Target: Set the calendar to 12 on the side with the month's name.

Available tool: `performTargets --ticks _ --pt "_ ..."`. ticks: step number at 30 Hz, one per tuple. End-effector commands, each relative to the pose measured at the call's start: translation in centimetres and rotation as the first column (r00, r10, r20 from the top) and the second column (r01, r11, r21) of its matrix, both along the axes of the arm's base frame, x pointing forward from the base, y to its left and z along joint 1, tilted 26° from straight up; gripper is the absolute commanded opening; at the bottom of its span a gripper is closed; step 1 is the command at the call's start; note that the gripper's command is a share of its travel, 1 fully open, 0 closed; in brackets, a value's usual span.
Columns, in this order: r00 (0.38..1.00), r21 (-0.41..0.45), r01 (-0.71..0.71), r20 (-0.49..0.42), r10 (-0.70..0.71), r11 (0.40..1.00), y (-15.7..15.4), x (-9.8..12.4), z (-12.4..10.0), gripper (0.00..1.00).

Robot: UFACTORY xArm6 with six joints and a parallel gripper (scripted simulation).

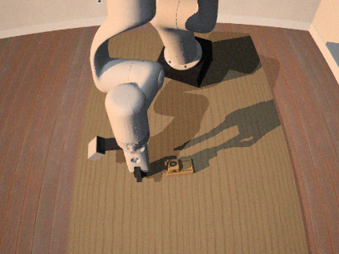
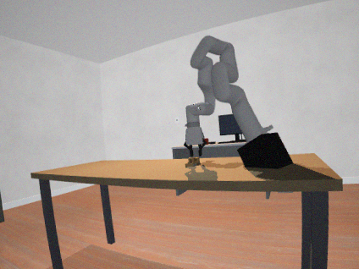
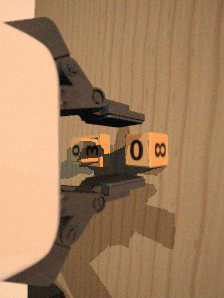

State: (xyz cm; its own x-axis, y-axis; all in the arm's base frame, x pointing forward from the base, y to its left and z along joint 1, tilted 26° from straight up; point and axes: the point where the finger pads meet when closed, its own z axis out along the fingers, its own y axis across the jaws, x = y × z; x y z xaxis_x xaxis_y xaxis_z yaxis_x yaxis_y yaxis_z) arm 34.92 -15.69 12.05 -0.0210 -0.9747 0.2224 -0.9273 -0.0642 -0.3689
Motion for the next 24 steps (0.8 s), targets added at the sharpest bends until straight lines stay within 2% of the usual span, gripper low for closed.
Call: performTargets --ticks 1,24 --pt "1.0 -0.001 0.0 0.003 0.0 1.0 0.0 0.1 0.1 0.47" --pt "1.0 -0.001 0.0 0.003 0.0 1.0 -0.6 1.0 -2.1 0.47"
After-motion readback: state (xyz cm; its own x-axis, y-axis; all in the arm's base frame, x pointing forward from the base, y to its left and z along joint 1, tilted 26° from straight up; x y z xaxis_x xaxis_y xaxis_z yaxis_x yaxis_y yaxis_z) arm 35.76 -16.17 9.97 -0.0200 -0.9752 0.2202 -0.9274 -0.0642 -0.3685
